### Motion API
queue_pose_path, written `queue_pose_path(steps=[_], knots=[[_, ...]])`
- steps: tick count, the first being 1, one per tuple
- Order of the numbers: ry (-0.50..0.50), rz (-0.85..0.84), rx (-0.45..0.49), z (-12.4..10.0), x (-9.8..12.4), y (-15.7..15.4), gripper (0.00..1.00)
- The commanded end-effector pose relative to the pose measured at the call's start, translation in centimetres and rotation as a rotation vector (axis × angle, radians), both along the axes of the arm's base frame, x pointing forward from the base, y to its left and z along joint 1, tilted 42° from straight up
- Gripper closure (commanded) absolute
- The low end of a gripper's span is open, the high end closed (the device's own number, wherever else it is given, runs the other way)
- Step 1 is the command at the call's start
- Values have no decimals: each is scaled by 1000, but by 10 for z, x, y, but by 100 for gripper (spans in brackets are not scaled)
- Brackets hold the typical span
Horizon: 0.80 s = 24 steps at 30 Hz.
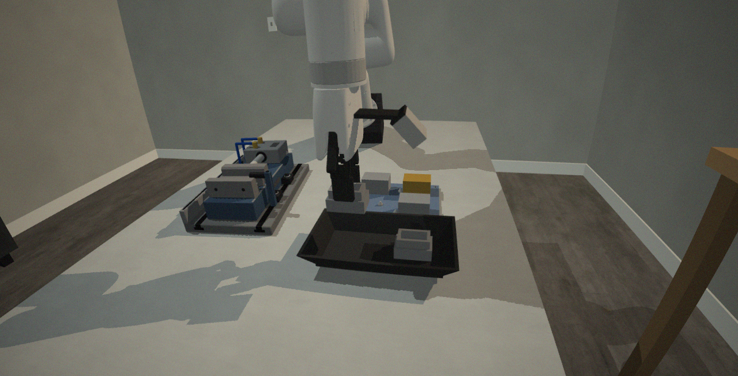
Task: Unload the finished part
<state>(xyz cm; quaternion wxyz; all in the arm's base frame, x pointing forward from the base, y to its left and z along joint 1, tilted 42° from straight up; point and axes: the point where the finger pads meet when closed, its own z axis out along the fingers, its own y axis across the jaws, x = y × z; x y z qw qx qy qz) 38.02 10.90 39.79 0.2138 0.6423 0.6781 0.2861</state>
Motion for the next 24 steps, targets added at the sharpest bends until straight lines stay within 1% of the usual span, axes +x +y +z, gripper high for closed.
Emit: queue_pose_path(steps=[1,15,24], knots=[[-5,0,2,0,2,1,100],[-5,0,2,-21,21,4,100],[-5,0,2,-30,30,5,100]])
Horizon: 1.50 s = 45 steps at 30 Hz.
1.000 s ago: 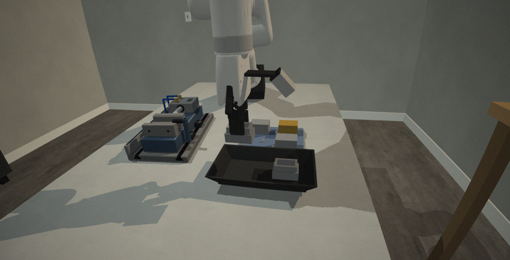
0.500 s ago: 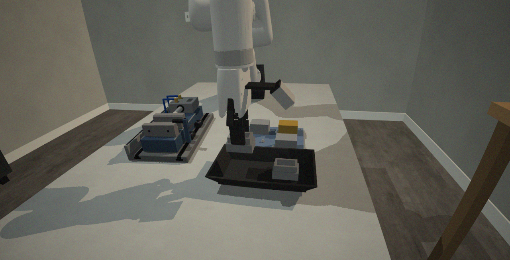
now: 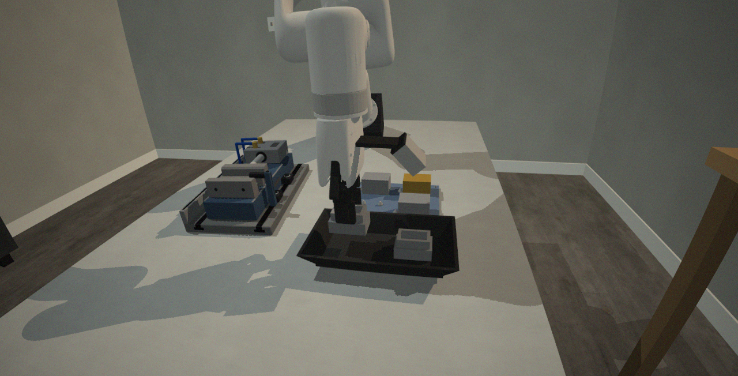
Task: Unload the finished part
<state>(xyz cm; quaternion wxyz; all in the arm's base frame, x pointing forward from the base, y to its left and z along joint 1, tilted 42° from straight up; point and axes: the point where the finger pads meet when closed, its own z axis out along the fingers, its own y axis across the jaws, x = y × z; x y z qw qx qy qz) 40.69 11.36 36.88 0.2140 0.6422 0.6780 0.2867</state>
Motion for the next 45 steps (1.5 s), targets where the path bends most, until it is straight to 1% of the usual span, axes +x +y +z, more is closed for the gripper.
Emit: queue_pose_path(steps=[1,8,21,45], knots=[[-4,0,1,-2,4,1,100],[-4,0,1,-10,11,2,100],[-4,0,1,-17,17,3,100],[-4,0,1,-18,18,3,100]])
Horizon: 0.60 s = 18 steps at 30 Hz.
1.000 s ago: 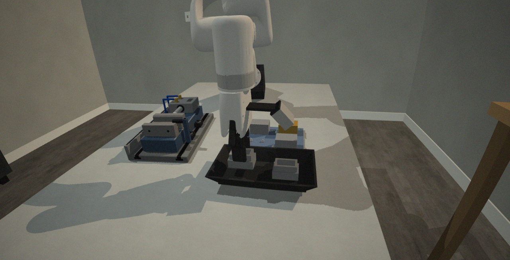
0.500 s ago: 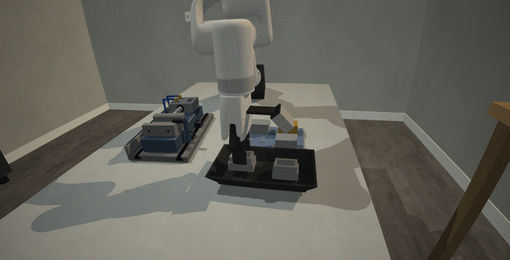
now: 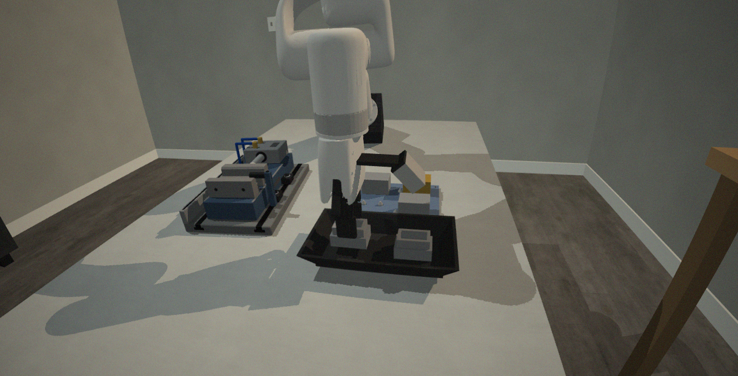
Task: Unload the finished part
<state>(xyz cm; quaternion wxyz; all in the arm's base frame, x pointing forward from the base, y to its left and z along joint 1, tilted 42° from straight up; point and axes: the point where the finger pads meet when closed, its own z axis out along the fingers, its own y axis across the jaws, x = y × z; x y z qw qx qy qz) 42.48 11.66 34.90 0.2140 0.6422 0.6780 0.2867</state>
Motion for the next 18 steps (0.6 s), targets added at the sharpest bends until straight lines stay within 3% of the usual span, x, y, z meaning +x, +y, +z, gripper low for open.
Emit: queue_pose_path(steps=[1,18], knots=[[-4,0,1,2,0,0,100],[-4,0,1,0,2,1,100]])
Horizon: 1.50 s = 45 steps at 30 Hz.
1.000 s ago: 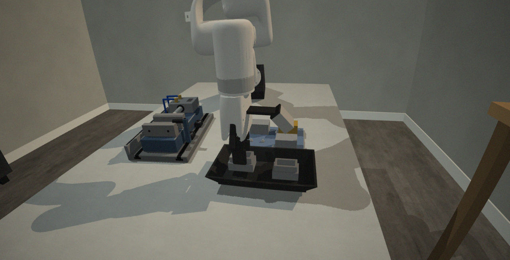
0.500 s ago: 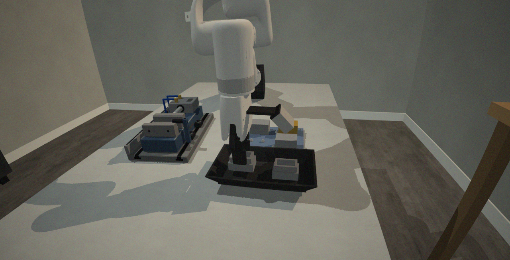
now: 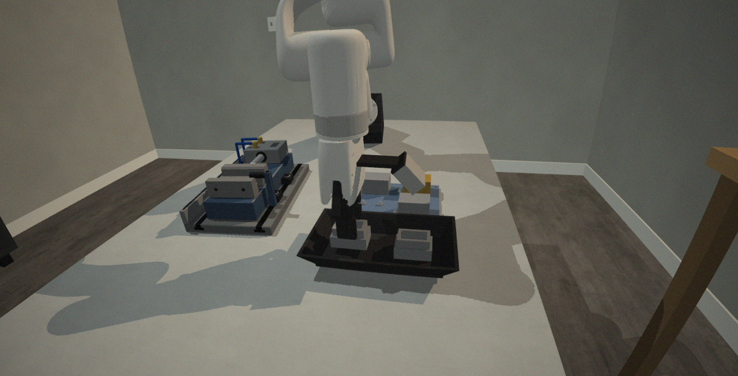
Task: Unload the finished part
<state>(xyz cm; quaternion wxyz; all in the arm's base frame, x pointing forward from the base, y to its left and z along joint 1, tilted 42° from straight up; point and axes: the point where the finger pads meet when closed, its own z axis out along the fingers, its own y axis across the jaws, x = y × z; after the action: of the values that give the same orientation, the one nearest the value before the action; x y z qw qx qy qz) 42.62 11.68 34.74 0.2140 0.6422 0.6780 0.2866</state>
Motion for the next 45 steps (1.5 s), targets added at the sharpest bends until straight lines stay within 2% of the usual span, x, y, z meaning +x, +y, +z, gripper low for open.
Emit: queue_pose_path(steps=[1,43,44,45], knots=[[-4,0,1,1,1,0,100],[-4,0,1,-6,8,2,100],[-4,0,1,-6,8,2,31],[-4,0,1,-6,8,2,31]])
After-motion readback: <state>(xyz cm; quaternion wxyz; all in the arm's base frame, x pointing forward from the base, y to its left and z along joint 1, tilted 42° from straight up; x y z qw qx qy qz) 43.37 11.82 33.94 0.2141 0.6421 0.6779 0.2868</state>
